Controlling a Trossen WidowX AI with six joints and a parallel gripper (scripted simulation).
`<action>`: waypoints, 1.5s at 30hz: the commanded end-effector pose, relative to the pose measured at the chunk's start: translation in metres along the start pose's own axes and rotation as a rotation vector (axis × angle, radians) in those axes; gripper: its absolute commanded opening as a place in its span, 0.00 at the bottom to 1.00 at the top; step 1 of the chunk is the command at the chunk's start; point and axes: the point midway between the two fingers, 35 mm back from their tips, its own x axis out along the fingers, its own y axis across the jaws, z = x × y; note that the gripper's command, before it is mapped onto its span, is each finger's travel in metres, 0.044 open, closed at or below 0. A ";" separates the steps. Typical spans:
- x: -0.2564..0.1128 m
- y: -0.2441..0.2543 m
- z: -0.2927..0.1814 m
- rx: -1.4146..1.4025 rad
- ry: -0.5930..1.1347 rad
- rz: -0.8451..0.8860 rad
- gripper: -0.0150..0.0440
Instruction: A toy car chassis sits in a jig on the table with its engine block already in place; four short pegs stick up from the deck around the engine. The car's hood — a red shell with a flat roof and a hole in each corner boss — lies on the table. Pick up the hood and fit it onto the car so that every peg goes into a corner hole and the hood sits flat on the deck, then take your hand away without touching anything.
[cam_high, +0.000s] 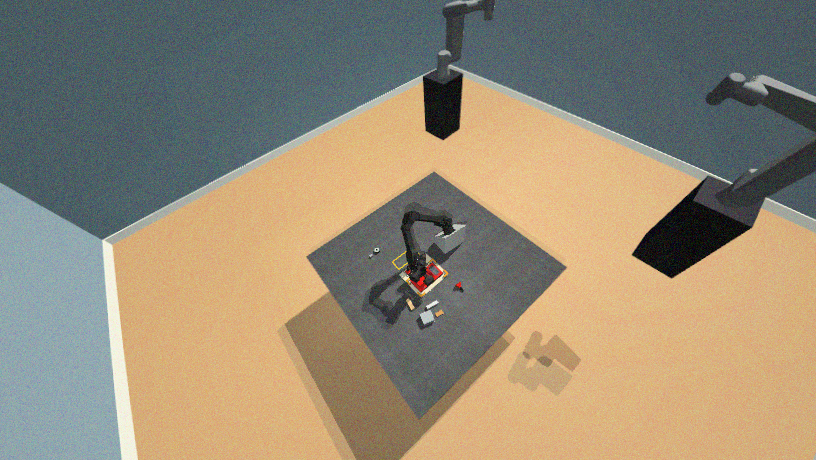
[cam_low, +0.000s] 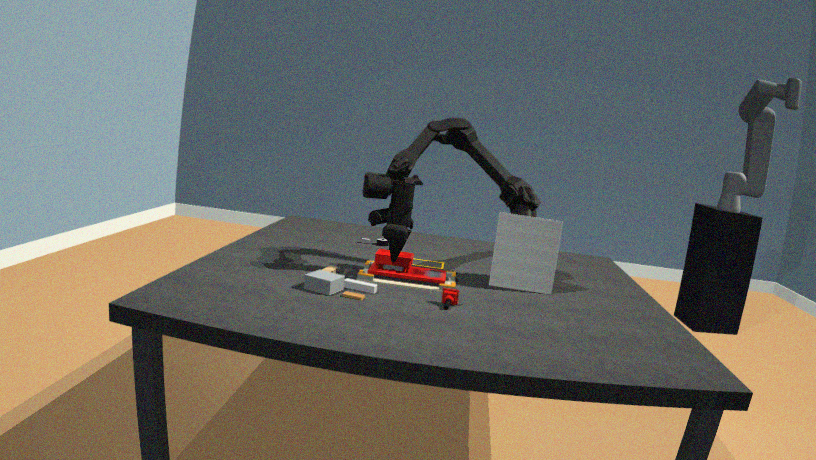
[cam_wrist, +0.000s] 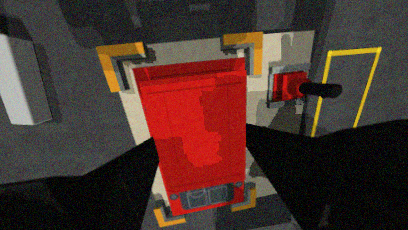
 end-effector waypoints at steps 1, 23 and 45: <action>0.001 0.000 0.000 0.000 -0.001 -0.001 0.25; 0.011 0.000 0.000 0.000 -0.001 -0.001 0.25; 0.012 0.000 0.000 0.004 0.001 0.003 0.74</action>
